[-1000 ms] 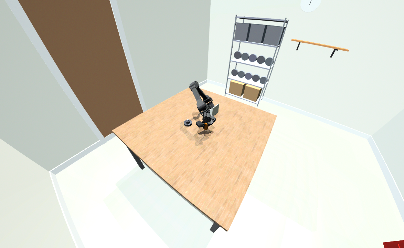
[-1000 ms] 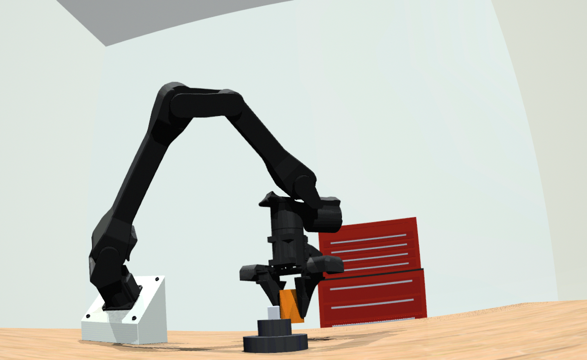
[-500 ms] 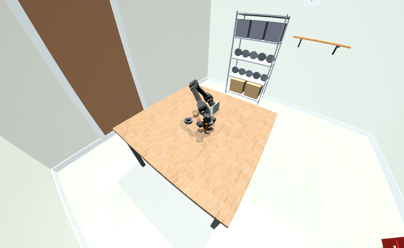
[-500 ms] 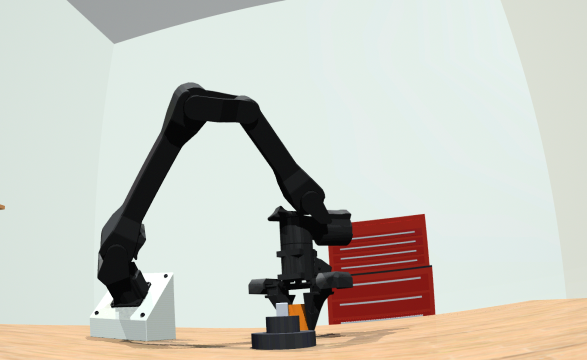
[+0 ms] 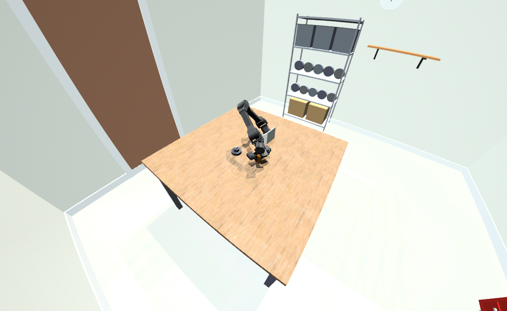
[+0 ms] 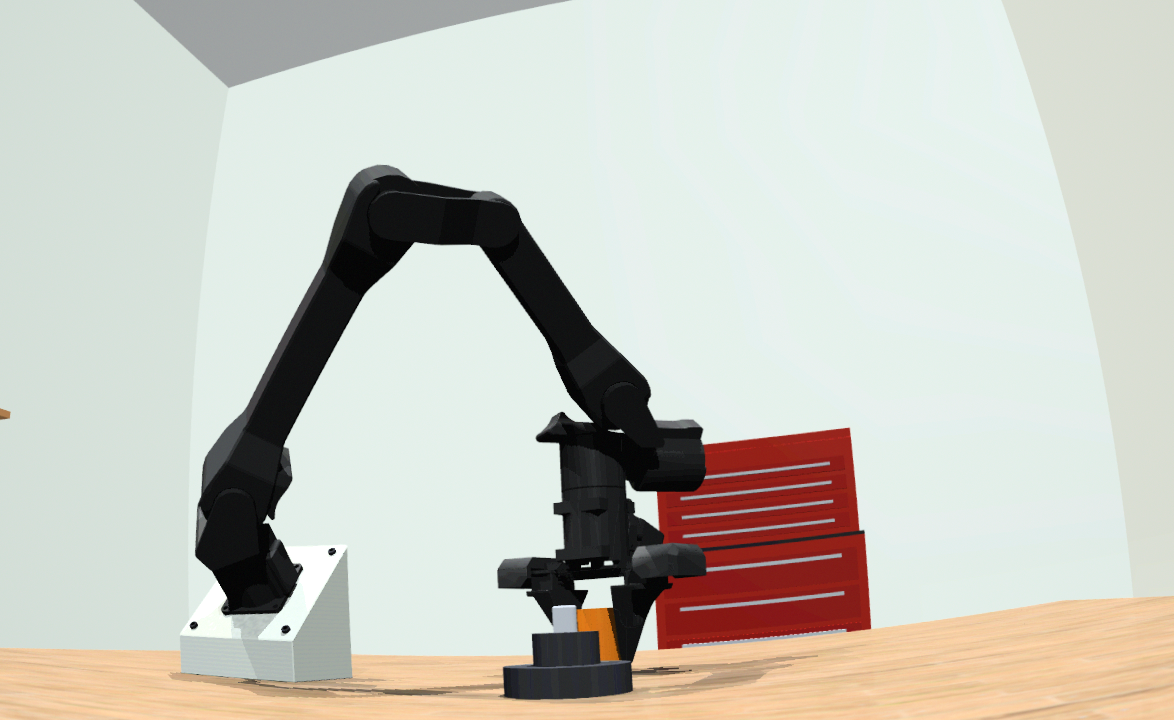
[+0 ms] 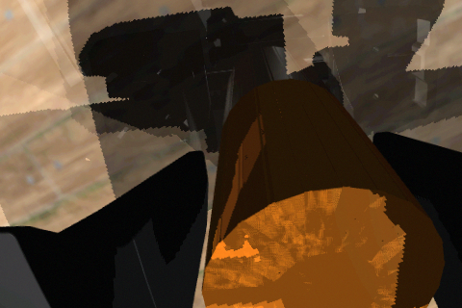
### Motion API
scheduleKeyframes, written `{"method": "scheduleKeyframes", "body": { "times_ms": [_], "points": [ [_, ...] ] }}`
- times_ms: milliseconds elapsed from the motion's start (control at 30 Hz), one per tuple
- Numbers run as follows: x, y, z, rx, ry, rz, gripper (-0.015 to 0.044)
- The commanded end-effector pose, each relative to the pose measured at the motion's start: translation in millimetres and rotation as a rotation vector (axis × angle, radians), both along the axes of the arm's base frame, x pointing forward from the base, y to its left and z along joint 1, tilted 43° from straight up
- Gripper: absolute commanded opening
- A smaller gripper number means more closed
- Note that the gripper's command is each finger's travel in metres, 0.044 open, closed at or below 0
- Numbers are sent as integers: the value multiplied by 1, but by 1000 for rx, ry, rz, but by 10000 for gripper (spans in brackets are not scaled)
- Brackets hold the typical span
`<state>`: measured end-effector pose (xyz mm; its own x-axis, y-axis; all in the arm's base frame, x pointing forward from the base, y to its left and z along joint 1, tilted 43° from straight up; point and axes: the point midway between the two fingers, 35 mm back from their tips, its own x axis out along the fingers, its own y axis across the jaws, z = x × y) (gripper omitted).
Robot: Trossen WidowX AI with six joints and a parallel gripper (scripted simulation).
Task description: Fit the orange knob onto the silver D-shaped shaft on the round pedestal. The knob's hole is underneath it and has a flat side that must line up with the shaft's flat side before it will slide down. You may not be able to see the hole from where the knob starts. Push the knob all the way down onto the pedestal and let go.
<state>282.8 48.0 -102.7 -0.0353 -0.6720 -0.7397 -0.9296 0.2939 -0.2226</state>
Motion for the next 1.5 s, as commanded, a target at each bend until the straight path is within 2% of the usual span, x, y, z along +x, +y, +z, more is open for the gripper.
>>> {"method": "scheduleKeyframes", "body": {
  "times_ms": [0, 133, 200, 333, 400, 1467],
  "points": [
    [0, 0, 0, 0, 0, 0, 240],
    [0, 0, 0, 0, 0, 0, 240],
    [2, 7, 7, 1, 1, 1, 293],
    [3, 49, 51, 1, 4, 8, 398],
    [2, 56, 60, 0, 4, 9, 440],
    [3, 24, 23, 0, 3, 9, 440]
  ]
}}
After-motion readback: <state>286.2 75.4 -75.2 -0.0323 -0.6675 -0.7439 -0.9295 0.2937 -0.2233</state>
